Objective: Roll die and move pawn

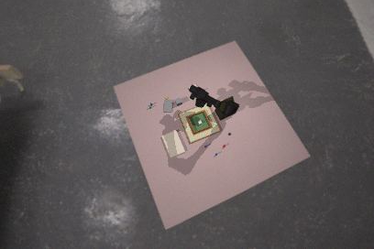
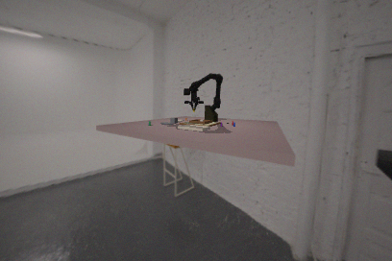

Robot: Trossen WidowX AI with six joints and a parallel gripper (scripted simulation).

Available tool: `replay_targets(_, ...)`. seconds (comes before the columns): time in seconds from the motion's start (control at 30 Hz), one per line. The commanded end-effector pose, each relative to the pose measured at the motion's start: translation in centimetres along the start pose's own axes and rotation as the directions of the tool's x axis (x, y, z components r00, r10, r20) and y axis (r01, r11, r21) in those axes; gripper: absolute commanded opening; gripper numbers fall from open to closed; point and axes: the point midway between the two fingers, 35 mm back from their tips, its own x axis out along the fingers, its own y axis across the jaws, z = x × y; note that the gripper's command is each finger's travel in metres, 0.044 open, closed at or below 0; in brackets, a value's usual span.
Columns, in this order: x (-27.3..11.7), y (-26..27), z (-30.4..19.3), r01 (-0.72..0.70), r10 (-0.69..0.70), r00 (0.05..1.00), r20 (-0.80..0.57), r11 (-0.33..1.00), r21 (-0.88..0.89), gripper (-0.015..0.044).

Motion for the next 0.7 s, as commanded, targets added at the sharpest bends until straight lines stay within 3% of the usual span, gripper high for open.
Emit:
replay_targets(0.0,-2.9,0.1,0.0,0.013,-0.013,1.0,0.0,1.0,-0.014,0.0)
replay_targets(0.23,-2.6,-0.4,0.4,0.015,-0.015,1.0,-0.001,1.0,-0.013,0.0)
replay_targets(0.67,2.9,-4.6,5.2,0.018,-0.018,1.0,0.002,1.0,-0.016,0.0)
